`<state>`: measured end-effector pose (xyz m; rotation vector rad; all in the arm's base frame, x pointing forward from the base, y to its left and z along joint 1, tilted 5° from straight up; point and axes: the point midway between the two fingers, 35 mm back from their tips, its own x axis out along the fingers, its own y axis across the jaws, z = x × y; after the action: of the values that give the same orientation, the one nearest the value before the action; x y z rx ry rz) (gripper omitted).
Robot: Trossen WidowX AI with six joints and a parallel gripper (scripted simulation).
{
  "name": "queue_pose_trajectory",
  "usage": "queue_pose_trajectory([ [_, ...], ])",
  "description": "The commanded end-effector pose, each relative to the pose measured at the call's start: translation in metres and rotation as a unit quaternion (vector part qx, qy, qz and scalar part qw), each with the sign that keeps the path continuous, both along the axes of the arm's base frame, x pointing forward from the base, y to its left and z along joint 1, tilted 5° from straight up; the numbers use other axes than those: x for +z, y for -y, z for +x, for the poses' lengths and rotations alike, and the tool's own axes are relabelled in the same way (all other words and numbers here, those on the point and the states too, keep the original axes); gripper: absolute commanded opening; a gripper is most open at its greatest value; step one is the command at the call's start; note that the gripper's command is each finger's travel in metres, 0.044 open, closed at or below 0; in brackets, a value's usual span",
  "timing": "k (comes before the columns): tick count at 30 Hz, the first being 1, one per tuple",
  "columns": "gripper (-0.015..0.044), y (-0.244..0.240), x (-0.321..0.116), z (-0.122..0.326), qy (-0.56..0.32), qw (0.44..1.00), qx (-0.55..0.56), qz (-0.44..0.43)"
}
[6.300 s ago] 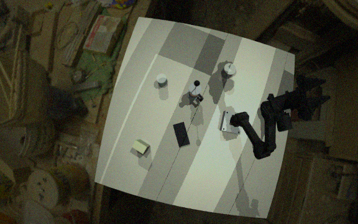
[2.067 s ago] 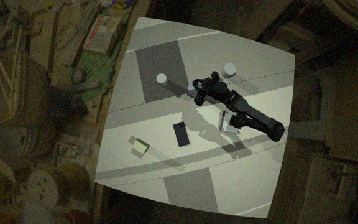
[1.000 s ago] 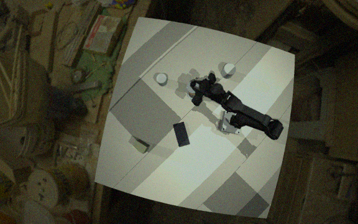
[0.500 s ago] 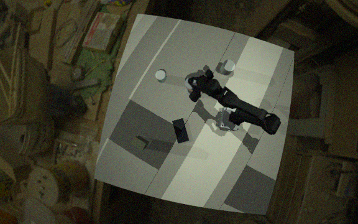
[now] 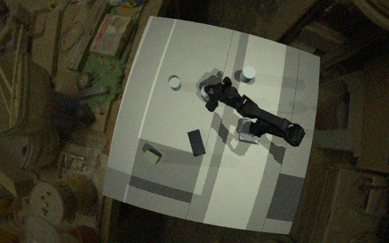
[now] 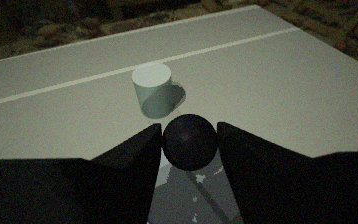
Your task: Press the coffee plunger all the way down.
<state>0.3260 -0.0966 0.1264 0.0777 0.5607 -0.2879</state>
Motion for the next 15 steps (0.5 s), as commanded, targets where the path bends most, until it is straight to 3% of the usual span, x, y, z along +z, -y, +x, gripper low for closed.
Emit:
queue_pose_trajectory([
  [1, 0.0125, 0.0000, -0.0052, -0.0001, -0.011, 1.000, 0.002, 0.000],
  [15, 0.0125, 0.0004, -0.0006, 0.0014, -0.002, 1.000, 0.000, 0.001],
])
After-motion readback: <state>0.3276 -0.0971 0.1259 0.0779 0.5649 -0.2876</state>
